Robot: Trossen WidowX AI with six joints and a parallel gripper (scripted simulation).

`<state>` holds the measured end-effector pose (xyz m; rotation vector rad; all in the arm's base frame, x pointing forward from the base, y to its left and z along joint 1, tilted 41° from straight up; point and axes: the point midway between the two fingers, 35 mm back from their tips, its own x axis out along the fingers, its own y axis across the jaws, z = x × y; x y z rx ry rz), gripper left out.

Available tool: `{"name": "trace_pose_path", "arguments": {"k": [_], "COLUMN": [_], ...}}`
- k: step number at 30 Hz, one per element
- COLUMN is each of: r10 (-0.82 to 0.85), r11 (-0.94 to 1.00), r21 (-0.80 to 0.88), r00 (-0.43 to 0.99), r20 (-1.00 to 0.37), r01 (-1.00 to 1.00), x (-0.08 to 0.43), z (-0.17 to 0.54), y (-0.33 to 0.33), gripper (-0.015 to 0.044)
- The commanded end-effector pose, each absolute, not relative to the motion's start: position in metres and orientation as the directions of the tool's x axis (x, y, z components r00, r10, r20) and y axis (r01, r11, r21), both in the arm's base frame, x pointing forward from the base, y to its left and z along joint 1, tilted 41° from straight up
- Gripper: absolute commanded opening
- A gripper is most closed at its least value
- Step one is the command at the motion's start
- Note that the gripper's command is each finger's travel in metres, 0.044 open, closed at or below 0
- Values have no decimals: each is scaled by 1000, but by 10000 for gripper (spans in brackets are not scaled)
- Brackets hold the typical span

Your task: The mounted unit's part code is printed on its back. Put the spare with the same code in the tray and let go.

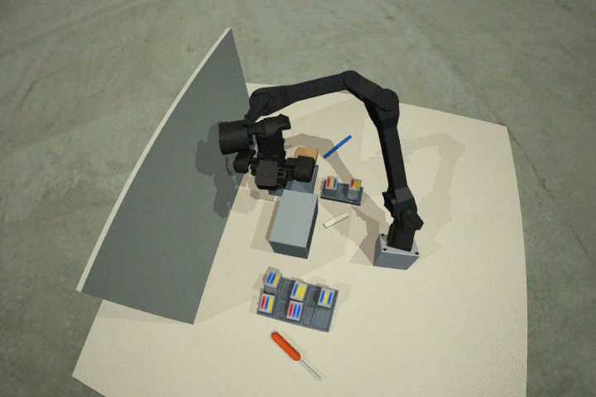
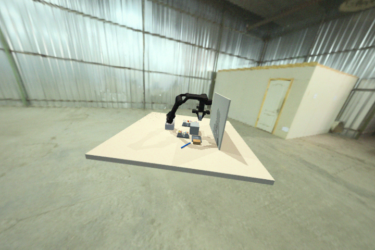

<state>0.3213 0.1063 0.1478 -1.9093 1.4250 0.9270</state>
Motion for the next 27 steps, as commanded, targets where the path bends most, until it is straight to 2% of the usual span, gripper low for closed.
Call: {"name": "trace_pose_path", "arguments": {"k": [1,13,27], "r10": [-575,-632,-632], "r11": [-267,-248,-247], "r21": [-51,-39,-39], "r00": [202,192,192], "r20": [-793,-751,-751], "r01": [-962,-968,-968], "x": [327,326,329], "z": [172,227,223], "y": [79,0,-4], "gripper": [0,0,0]}}
